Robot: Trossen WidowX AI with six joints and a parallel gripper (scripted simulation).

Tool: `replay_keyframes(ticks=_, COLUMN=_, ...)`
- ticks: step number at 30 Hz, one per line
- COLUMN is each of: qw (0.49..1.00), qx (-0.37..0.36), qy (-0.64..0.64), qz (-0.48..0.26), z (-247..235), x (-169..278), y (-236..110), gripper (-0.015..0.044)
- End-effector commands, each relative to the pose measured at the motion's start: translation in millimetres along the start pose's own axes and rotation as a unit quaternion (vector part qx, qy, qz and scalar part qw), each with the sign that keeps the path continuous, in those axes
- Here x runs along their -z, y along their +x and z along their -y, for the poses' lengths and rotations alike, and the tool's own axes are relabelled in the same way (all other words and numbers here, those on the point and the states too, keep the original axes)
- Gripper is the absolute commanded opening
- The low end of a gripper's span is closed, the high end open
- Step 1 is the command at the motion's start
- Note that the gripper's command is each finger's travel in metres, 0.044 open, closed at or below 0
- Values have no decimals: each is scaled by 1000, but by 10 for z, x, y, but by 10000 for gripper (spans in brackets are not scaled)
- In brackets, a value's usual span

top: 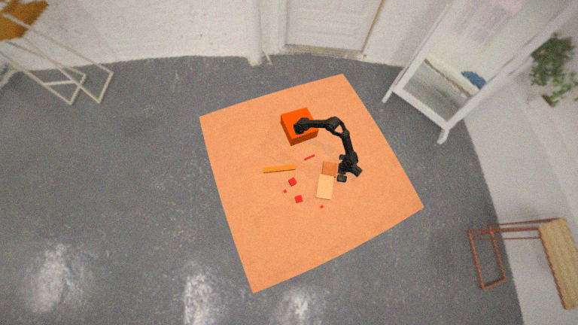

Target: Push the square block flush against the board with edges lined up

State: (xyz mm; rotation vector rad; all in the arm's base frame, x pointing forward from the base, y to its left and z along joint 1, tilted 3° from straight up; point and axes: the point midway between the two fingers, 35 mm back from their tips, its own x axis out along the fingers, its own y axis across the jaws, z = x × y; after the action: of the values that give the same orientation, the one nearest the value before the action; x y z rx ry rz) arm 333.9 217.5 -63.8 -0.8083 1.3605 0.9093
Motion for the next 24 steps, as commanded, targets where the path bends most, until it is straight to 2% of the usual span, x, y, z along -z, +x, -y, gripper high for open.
replay_keyframes(ticks=1, qw=1000, qx=2, qy=2, qz=2, z=11, x=21, y=-3, gripper=0)
replay_keyframes(ticks=24, qw=1000, qx=2, qy=2, qz=1, z=14, x=324, y=4, gripper=0)
